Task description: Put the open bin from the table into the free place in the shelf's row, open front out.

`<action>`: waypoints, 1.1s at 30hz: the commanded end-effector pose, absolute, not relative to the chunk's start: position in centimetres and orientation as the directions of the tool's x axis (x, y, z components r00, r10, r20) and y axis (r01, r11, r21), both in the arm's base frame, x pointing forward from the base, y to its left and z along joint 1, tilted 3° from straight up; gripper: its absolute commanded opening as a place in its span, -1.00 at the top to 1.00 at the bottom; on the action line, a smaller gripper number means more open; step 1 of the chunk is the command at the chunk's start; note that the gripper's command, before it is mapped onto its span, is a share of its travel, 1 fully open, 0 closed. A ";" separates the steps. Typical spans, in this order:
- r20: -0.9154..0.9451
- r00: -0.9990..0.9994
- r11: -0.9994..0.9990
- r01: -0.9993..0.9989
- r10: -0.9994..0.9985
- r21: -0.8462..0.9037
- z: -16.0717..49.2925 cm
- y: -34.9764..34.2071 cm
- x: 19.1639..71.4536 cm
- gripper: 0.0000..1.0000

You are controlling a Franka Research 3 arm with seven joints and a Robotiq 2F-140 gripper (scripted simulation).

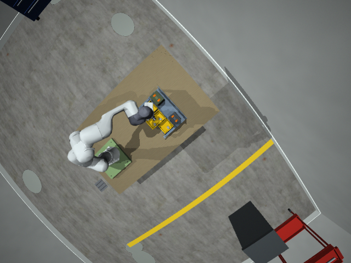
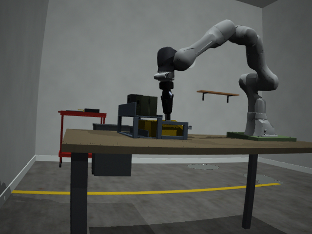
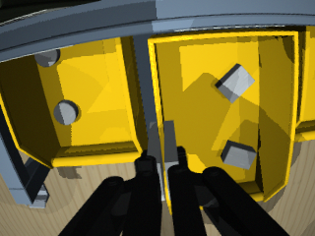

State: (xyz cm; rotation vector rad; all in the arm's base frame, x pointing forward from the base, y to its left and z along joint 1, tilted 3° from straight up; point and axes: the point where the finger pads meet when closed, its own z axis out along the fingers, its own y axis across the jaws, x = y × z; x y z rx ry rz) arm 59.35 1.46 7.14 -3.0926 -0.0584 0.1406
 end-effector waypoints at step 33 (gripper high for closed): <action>-0.061 0.997 -0.998 0.040 0.043 -0.049 7.3 1.6 59.7 1.00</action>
